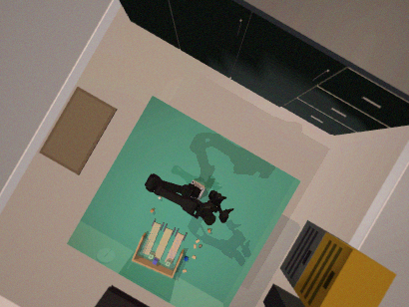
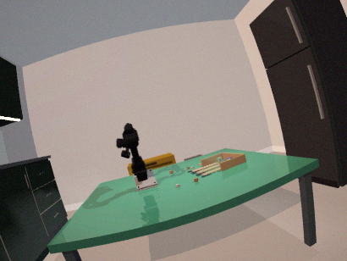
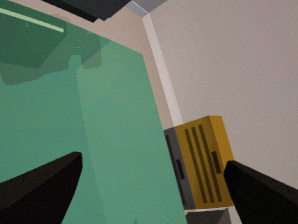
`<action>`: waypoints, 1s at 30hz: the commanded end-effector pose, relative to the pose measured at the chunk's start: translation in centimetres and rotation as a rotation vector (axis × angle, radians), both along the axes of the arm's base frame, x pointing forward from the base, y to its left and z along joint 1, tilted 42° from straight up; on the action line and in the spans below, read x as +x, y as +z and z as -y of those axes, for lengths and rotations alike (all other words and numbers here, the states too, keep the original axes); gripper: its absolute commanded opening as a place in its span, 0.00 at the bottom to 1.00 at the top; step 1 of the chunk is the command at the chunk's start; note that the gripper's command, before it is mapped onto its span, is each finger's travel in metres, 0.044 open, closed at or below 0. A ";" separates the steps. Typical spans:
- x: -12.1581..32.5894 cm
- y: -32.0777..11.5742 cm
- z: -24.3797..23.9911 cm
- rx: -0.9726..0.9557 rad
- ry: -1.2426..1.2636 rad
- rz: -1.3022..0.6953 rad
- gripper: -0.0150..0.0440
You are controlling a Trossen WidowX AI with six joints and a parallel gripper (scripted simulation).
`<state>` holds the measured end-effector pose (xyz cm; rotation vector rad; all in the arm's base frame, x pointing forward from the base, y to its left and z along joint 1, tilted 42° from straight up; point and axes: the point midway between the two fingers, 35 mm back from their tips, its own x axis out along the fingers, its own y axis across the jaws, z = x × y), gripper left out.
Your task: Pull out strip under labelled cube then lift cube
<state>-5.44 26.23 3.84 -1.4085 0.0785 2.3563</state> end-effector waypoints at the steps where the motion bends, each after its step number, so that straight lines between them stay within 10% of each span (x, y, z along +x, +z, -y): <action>1: 5.2 -0.1 -1.4 0.011 -0.256 0.105 0.93; 18: 30.3 3.9 6.0 0.147 -1.668 0.583 0.93; 30: 37.1 9.4 19.4 0.427 -2.513 0.906 0.93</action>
